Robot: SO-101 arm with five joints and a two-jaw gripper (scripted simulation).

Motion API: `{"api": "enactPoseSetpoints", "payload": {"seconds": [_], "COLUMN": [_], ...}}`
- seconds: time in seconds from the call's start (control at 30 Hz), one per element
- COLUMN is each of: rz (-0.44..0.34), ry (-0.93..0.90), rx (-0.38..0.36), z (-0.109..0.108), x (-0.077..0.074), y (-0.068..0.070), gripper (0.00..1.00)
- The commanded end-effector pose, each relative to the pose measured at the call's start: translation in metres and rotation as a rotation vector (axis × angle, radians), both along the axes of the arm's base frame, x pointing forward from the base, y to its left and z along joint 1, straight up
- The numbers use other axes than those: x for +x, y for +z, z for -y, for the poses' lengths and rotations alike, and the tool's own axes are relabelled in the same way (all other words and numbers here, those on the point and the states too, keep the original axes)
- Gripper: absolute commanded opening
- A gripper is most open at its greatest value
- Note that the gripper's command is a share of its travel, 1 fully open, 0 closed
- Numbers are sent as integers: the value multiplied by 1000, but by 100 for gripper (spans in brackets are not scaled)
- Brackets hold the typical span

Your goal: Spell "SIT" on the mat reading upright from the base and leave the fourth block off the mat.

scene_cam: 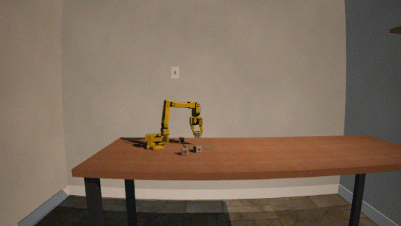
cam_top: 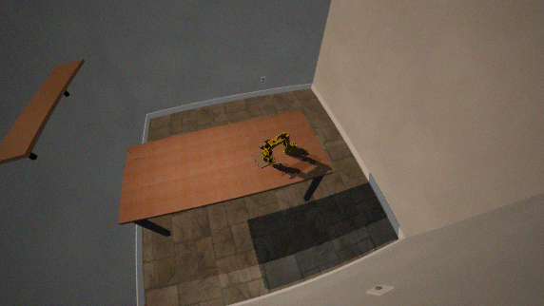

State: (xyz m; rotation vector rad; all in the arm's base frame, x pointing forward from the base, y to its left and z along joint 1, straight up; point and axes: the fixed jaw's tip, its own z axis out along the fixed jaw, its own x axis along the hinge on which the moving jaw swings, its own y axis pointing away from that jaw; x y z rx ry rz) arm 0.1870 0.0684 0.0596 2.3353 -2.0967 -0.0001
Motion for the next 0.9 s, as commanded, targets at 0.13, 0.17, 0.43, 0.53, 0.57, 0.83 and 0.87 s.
{"api": "enactPoseSetpoints", "payload": {"seconds": [0.13,0.17,0.43,0.53,0.57,0.83,0.87], "rz": [71,71,71,71,71,71,71], "ry": [-8,-8,-8,-8,-8,-8,-8], "rx": [27,27,27,27,27,27,27], "z": [-2,-2,-2,-2,-2,-2,-2], "x": [7,7,7,7,7,7,7], "y": [7,7,6,4,4,0,0], "gripper": [0,0,0,0,0,0,0]}}
